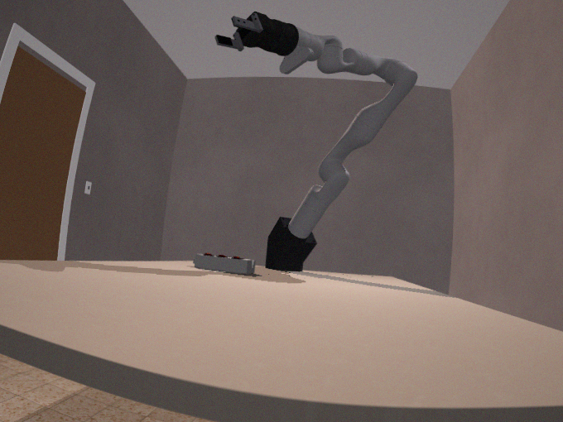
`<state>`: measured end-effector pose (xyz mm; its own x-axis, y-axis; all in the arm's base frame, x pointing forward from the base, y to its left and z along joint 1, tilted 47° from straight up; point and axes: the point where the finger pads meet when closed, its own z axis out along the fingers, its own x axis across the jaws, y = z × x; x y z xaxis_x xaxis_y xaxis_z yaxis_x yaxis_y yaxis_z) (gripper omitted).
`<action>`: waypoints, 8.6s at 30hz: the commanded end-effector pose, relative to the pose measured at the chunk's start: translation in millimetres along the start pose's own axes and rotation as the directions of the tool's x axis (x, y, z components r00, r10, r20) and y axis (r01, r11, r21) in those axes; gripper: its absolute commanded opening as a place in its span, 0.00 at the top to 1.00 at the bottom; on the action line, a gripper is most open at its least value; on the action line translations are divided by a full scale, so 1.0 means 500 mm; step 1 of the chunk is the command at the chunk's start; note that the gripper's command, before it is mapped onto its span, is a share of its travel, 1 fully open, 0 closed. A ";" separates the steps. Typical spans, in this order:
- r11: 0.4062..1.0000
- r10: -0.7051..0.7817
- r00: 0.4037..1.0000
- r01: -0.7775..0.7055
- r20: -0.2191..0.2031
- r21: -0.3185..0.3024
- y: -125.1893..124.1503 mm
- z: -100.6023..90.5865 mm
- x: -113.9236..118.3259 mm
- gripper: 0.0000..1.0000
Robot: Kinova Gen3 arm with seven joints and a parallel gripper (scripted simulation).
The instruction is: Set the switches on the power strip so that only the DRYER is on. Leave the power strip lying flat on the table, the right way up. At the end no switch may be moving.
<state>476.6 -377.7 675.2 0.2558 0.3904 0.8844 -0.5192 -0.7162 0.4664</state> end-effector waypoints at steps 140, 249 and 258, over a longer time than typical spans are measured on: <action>0.926 -0.217 0.971 0.171 0.102 0.336 -0.120 0.029 -0.382 0.00; 0.439 -0.354 0.934 0.114 0.055 0.891 -0.483 -0.271 -0.888 0.00; 0.340 -0.351 0.936 0.091 0.037 0.936 -0.524 -0.341 -0.935 0.00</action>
<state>363.9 -278.8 147.4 0.4512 0.5974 0.6630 0.5925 -0.7561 0.2780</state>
